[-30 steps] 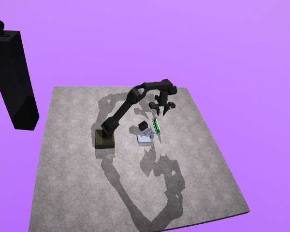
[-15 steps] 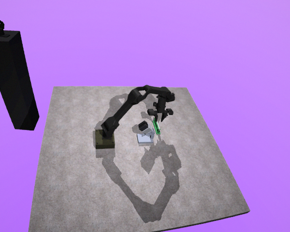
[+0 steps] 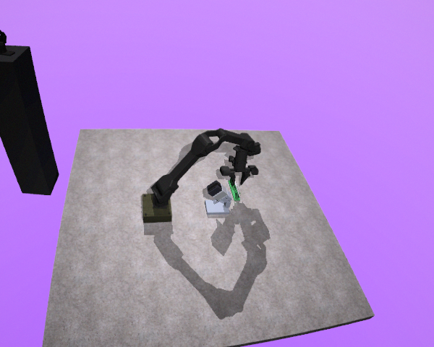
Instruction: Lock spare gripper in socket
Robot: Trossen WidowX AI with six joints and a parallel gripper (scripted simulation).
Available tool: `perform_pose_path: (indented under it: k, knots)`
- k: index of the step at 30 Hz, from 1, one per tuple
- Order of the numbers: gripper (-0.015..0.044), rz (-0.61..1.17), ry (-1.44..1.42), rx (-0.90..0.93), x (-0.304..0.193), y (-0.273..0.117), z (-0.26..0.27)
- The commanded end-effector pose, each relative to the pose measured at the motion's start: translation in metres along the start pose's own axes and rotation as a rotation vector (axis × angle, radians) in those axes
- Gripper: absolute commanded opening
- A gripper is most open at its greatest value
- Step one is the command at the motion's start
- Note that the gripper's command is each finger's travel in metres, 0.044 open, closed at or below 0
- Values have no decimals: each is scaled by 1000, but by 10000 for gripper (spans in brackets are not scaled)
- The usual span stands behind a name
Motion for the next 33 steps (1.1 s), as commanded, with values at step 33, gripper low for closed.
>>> perform_pose_path:
  k: [33]
  knots:
    - [16, 0, -5, 8, 11, 39, 2]
Point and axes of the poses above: the point midway between the two fingers, 35 mm back from their tips, its own y axis out along the fingers, its own z axis across the jaws, x = y × z, the point moved 8 cm from there along -y, back along the fingers, and after that the axes turned 6 degrees about -y, right-handed, at the moved point
